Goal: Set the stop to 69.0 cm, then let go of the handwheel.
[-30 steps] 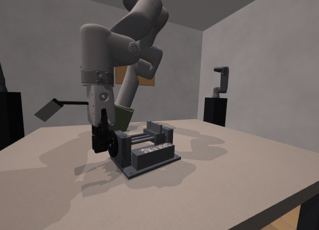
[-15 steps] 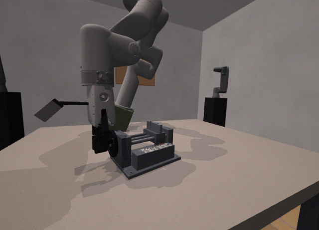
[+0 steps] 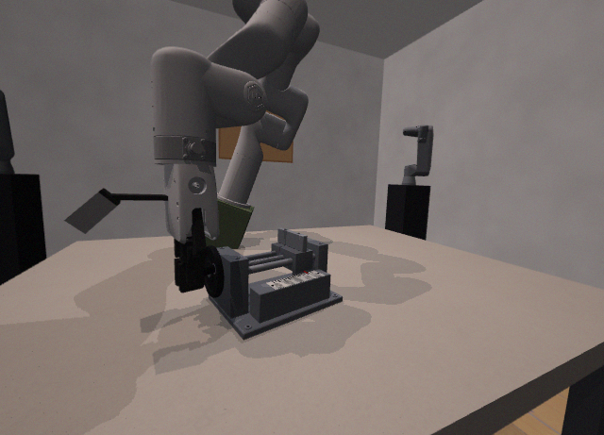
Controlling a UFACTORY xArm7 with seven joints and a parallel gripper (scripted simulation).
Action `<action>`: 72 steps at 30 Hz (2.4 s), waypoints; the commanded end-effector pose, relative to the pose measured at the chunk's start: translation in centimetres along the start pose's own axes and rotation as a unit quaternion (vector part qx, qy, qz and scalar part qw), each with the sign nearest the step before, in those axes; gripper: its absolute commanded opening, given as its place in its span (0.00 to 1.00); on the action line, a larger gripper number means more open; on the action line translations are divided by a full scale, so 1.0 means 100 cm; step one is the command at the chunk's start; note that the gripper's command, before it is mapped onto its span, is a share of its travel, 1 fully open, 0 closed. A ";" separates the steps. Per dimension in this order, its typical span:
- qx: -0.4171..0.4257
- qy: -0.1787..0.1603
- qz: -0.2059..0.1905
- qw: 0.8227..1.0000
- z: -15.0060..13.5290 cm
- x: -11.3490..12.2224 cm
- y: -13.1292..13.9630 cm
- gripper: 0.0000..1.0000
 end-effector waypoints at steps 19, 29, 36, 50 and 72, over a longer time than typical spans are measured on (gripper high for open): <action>-0.001 0.000 0.001 1.000 -0.003 -0.008 -0.002 0.06; -0.001 0.000 0.001 1.000 -0.003 -0.015 -0.002 0.06; -0.001 0.000 0.001 1.000 -0.001 -0.022 -0.001 0.06; -0.001 0.000 0.001 1.000 0.008 -0.034 0.000 0.06; -0.001 0.000 0.001 1.000 0.031 -0.038 0.004 0.06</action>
Point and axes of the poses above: the point where the finger pads meet when closed, its own x axis back along the fingers, its own z axis across the jaws, y = z × x, the point moved 6 cm from there along x, back along the fingers, and after that the axes turned 10 degrees about x, right-handed, at the moved point
